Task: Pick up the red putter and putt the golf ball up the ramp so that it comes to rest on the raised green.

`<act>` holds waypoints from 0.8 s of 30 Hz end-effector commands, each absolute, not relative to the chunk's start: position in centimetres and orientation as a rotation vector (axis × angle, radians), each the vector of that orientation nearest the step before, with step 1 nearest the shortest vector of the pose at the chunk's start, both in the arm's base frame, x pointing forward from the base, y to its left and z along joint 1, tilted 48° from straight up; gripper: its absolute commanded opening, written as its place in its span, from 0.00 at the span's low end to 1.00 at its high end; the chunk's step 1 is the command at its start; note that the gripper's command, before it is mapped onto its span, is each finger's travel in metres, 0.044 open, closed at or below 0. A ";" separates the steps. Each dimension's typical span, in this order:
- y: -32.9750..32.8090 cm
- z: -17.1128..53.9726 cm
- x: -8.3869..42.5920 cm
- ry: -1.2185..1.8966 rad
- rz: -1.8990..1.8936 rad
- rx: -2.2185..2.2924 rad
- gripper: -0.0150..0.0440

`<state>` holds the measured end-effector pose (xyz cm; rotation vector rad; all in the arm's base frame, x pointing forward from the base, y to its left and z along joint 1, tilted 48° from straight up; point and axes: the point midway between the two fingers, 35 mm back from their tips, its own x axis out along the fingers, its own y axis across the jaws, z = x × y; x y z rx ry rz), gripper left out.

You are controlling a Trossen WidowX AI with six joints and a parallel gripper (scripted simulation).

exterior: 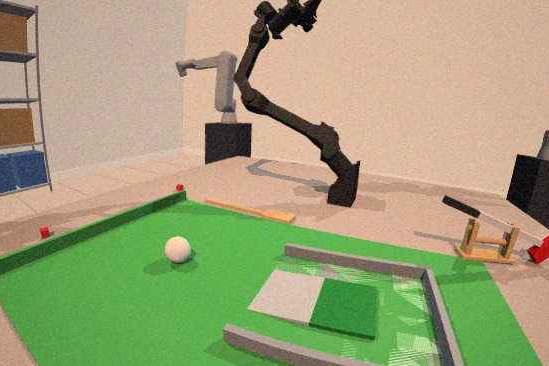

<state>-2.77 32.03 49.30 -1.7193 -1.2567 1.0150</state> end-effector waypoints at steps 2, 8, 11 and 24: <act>37.4 42.9 0.4 -0.997 1.123 -1.859 1.00; 40.9 36.9 4.1 -0.738 1.200 -1.944 1.00; 42.3 33.0 6.4 -0.565 1.246 -1.984 1.00; 42.7 15.4 17.0 0.268 1.306 -2.040 1.00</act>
